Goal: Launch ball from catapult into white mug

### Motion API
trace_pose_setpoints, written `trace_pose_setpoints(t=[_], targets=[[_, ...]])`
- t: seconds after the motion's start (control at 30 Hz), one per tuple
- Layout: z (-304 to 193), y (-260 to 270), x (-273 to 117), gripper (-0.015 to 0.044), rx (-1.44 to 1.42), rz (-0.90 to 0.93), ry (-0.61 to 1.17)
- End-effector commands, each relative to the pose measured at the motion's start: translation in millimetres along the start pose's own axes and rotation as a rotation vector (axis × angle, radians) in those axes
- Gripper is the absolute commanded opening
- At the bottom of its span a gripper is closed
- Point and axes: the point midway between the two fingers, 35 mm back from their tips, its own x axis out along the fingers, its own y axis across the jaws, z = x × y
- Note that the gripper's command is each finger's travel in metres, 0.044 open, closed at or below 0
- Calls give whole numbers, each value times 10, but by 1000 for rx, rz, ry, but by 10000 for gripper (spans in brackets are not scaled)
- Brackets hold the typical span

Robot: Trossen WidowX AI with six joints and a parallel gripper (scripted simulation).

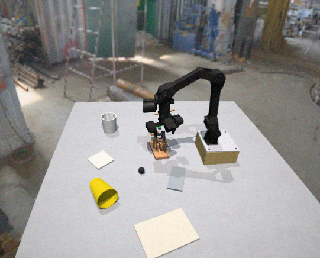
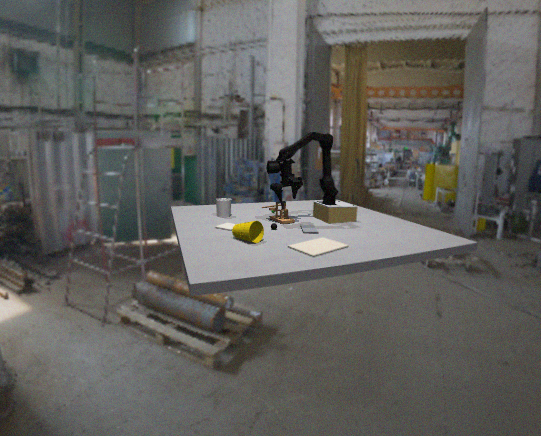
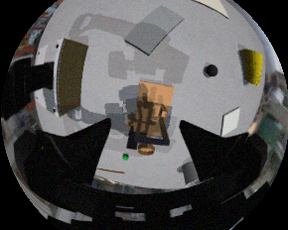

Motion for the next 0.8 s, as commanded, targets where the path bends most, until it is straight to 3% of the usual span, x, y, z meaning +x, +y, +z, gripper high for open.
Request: trace_pose_setpoints(t=[0.0,0.23,0.4,0.77], targets=[[-40,-126,-122,440,82,-90,-17],[-42,-132,-126,440,86,-93,-17],[-9,-151,330,440,87,-91,-12],[-9,-165,443,440,87,-91,-11]])
